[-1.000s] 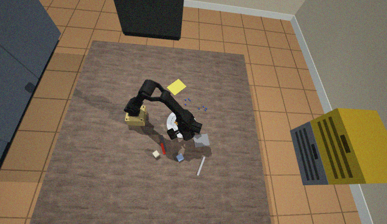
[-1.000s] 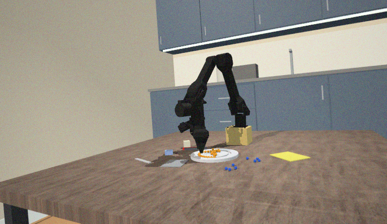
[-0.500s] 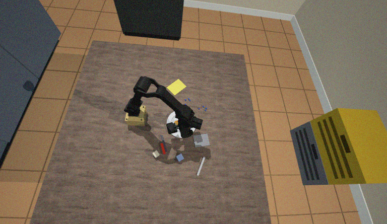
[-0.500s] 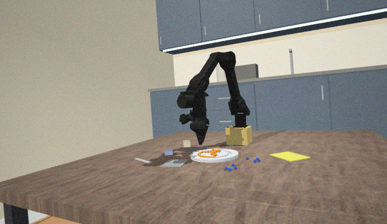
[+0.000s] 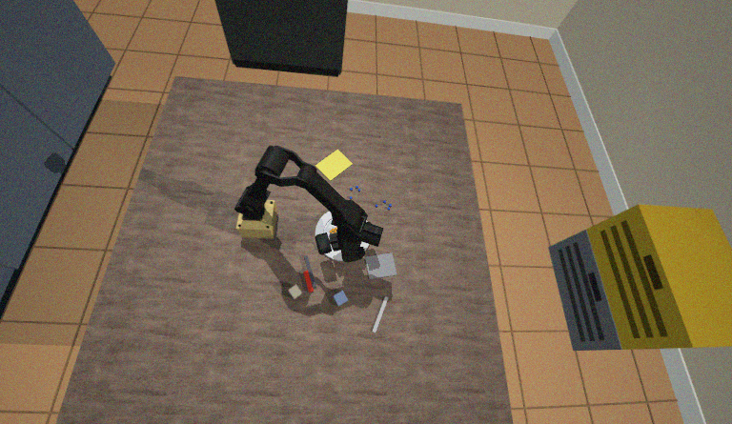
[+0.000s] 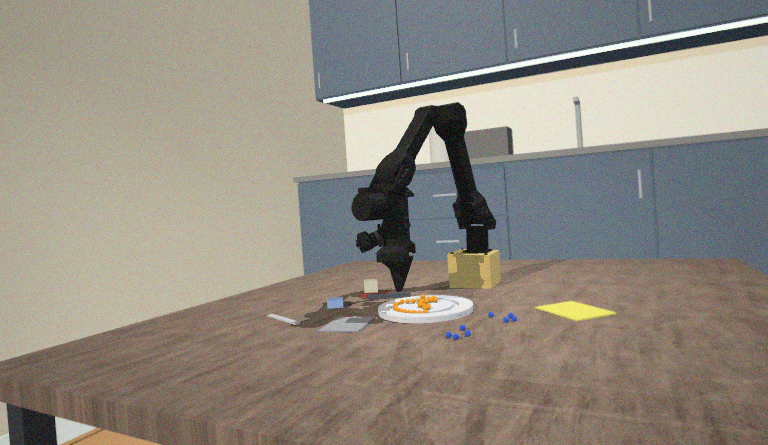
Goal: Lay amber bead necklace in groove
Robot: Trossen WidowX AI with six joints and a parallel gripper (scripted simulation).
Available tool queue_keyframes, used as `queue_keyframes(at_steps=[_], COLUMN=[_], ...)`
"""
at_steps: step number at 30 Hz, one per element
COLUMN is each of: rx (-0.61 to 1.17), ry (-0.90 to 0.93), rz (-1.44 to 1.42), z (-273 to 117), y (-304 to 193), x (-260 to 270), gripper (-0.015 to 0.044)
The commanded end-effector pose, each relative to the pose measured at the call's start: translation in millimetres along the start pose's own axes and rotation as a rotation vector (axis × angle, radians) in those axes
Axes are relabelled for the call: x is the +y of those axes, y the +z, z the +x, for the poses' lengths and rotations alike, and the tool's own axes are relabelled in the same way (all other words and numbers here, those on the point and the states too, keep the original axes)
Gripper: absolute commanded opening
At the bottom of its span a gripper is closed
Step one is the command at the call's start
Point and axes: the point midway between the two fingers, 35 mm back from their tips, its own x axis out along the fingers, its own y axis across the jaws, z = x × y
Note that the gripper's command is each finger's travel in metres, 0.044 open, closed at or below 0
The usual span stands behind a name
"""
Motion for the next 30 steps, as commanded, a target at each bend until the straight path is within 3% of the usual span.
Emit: queue_keyframes(at_steps=[1,19,24,30], rx=[0.007,0.012,0.009,0.009], ry=[-0.009,-0.016,-0.012,-0.012], rz=[0.002,0.006,0.002,0.002], z=[8,29,26,26], y=[-1,-3,-2,-2], x=[-2,-4,-3,-3], gripper=[0.0120,0.0120,0.0000,0.0000])
